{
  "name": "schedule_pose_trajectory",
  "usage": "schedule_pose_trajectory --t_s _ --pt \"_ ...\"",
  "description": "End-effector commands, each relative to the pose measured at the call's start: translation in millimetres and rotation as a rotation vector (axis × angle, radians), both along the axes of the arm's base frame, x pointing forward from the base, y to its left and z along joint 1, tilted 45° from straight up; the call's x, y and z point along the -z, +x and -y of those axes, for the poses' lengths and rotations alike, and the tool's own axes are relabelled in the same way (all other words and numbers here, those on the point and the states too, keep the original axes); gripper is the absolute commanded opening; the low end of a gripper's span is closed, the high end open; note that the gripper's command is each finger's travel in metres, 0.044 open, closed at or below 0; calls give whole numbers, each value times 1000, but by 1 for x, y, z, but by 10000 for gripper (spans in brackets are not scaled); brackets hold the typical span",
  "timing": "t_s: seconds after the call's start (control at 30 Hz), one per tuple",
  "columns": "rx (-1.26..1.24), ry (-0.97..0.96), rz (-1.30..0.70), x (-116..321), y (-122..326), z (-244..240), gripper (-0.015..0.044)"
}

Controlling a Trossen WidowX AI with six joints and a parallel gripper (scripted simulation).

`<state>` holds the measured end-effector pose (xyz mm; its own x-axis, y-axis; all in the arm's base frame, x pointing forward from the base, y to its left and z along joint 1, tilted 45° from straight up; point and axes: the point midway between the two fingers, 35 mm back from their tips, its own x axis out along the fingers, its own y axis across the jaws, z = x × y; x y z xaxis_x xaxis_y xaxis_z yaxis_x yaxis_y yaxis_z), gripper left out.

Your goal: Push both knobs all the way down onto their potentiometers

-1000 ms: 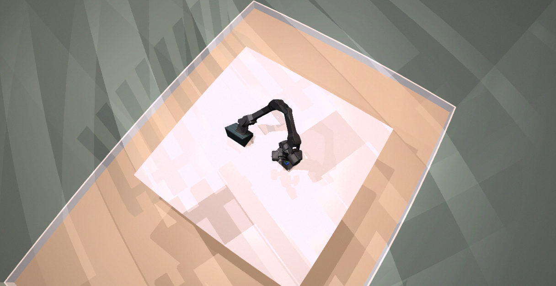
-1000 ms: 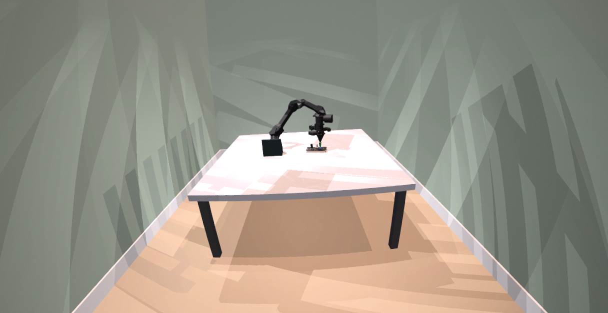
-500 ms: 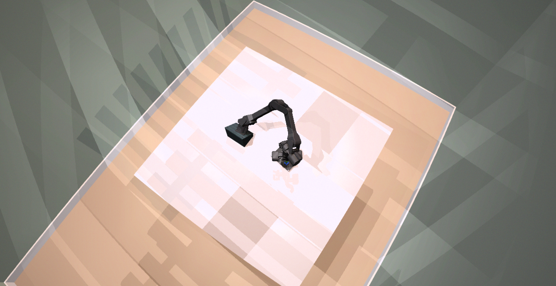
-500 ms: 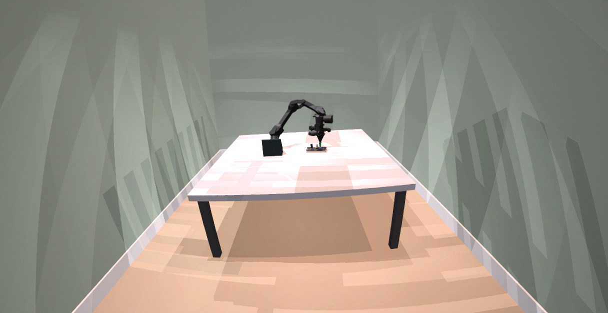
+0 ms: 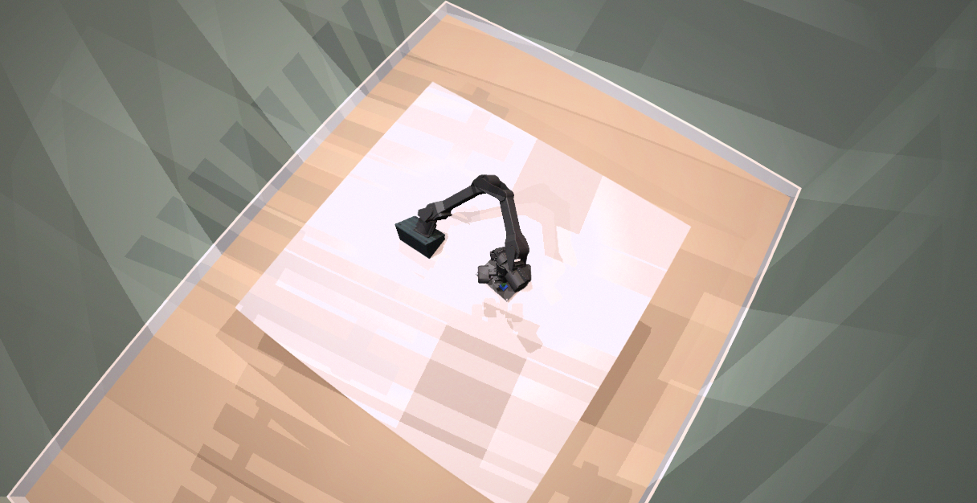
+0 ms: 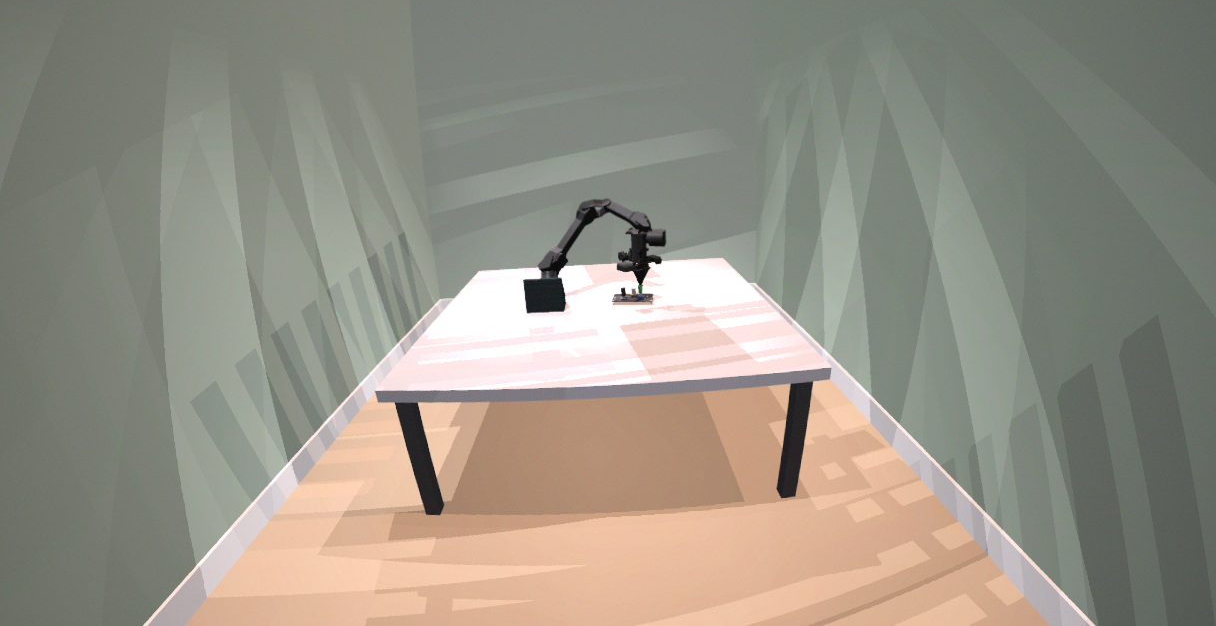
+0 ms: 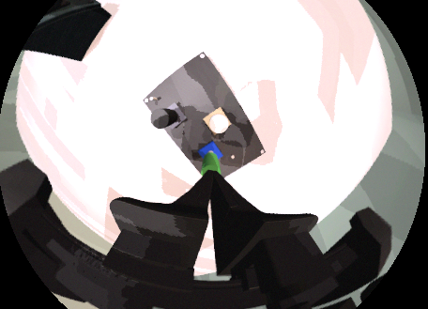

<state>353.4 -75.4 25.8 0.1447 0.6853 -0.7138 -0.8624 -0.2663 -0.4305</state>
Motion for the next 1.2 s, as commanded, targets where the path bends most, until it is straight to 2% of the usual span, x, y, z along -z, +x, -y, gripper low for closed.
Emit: schedule_pose_trajectory --t_s 0.0,1.17 --pt "0 4 -4 0 0 0 0" --pt "0 4 -4 7 1 -7 0"
